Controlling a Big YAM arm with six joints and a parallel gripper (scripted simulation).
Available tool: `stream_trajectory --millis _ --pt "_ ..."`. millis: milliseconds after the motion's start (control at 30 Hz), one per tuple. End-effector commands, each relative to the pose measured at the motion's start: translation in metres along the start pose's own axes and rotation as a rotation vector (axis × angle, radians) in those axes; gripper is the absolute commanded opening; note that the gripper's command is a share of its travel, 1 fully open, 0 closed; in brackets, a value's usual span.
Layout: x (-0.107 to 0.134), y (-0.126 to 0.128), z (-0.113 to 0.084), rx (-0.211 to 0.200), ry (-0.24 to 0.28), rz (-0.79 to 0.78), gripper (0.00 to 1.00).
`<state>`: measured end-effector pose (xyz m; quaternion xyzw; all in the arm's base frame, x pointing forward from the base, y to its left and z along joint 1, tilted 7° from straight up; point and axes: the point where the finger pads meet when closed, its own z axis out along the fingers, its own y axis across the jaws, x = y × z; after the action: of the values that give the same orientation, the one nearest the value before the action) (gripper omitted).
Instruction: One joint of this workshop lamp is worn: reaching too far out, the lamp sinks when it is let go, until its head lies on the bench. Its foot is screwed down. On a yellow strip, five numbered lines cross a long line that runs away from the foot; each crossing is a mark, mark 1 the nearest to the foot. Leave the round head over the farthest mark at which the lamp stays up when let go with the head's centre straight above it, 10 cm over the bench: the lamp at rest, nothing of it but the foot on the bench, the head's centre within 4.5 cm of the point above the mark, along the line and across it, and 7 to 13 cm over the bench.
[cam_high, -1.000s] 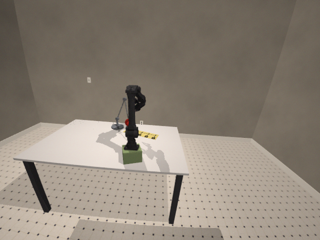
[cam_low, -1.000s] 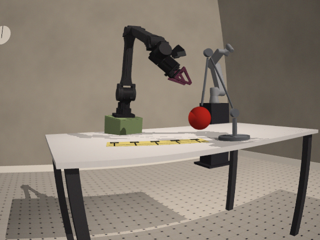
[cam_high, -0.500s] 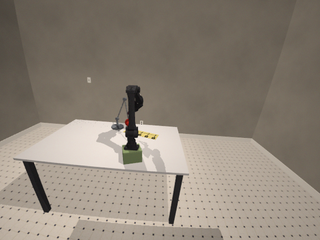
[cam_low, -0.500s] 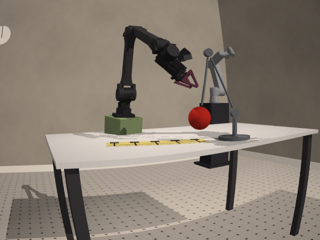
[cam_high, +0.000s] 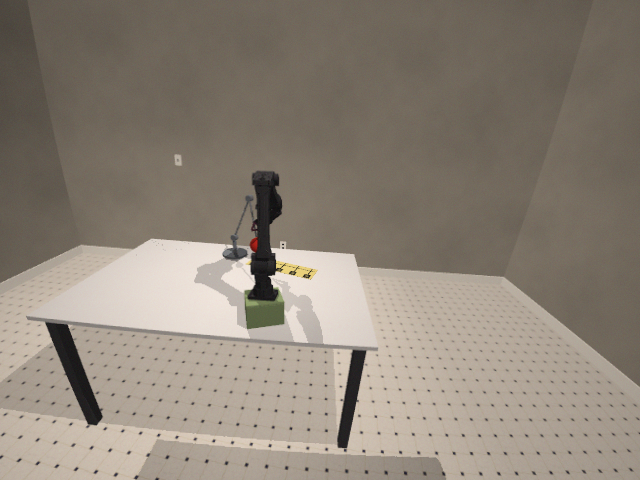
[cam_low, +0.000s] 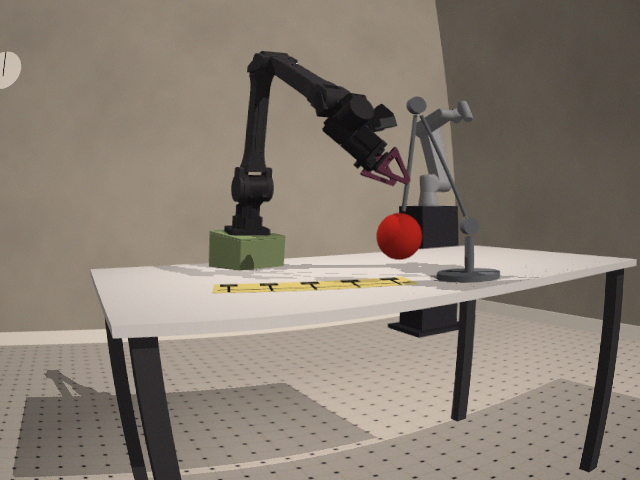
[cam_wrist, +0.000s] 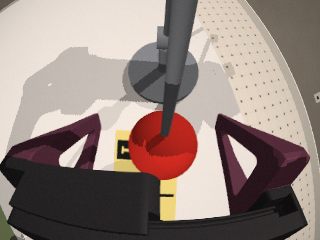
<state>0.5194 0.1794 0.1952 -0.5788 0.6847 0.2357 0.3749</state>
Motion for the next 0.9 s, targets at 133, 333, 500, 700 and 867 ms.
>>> stream_trajectory --millis 133,333,500,700,867 --pt "-0.004 -0.005 0.009 0.014 -0.012 0.007 1.00" --pt "-0.002 -0.007 0.015 0.016 -0.015 0.018 1.00" --pt "-0.001 -0.009 0.020 0.017 -0.016 0.025 1.00" --pt "-0.001 -0.009 0.020 0.017 -0.016 0.025 1.00" --pt "-0.001 -0.009 0.020 0.017 -0.016 0.025 1.00"
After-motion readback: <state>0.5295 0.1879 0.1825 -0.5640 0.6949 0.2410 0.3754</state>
